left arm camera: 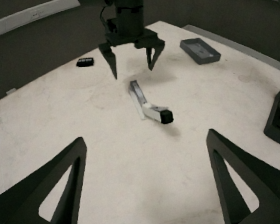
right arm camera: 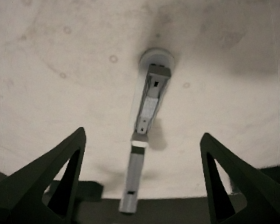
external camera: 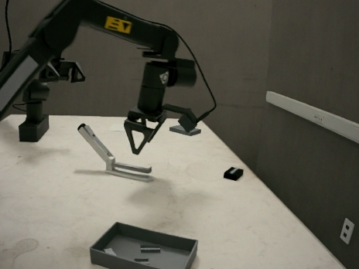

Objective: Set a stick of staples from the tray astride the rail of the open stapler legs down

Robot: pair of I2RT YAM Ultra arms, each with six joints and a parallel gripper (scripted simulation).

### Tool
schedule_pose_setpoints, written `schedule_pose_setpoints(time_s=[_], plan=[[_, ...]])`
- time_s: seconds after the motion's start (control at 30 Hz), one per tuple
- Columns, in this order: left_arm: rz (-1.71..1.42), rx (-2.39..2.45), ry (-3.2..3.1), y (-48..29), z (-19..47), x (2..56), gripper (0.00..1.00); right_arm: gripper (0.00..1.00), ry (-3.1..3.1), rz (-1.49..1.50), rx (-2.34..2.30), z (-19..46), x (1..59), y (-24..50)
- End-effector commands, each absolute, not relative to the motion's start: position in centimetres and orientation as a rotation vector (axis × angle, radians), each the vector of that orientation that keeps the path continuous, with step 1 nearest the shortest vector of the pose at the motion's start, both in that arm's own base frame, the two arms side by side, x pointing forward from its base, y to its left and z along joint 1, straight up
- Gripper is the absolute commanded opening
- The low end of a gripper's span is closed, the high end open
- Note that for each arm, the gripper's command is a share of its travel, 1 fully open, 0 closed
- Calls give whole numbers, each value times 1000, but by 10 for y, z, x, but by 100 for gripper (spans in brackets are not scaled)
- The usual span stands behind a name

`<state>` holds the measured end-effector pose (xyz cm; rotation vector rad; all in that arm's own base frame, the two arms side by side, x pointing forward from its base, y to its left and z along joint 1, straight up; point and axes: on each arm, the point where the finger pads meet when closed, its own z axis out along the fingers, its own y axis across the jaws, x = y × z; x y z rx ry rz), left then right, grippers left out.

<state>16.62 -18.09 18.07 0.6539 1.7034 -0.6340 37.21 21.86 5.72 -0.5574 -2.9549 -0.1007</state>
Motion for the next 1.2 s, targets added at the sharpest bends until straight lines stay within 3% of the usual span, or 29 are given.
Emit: schedule_pose_setpoints(time_s=[0.0,1.17], plan=[[-628,652,1712,-178,179,165,100,100,-3176,-200,-352,75,380,225],[-628,652,1712,-178,179,165,100,100,-3694,-440,947,96,341,214]])
